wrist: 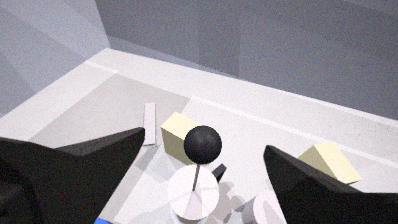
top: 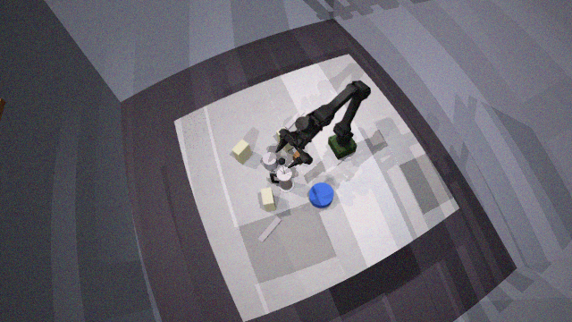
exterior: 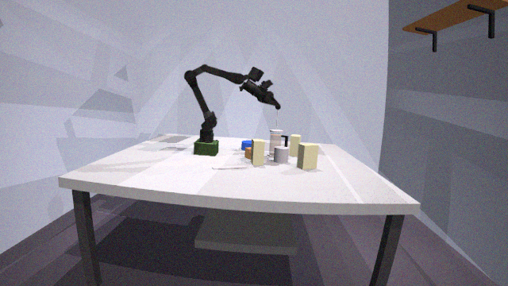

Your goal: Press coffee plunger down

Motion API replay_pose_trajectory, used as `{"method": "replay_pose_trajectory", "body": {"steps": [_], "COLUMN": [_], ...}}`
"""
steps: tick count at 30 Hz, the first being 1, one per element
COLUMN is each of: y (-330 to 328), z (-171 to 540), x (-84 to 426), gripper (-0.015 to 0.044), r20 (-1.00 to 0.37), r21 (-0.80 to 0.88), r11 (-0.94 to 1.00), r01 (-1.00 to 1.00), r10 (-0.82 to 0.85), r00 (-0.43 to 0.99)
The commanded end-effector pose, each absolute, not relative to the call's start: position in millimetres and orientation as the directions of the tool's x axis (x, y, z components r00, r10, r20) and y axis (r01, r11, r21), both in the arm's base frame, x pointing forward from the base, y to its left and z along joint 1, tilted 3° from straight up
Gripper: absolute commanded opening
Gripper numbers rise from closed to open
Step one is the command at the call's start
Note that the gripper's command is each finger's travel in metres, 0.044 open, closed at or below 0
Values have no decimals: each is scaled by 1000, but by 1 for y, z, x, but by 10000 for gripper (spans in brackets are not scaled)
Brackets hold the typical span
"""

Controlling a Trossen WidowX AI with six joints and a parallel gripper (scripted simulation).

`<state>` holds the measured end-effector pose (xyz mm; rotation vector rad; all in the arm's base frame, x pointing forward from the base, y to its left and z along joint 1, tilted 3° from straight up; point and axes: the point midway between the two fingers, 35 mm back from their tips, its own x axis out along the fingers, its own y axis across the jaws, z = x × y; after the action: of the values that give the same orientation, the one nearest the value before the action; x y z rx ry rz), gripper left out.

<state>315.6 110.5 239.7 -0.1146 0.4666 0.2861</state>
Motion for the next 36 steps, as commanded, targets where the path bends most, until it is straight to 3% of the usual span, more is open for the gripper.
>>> {"method": "replay_pose_trajectory", "body": {"steps": [1, 5, 17, 36], "y": [113, 114, 114, 114], "z": [236, 234, 234, 222], "x": [321, 324, 324, 327], "gripper": [440, 440, 125, 118], "r20": [-459, -459, -459, -458], "r21": [-43, -43, -43, -43], "r11": [952, 952, 952, 952], "r01": [-302, -302, -302, -302], "r10": [250, 250, 250, 250], "r00": [853, 853, 853, 853]}}
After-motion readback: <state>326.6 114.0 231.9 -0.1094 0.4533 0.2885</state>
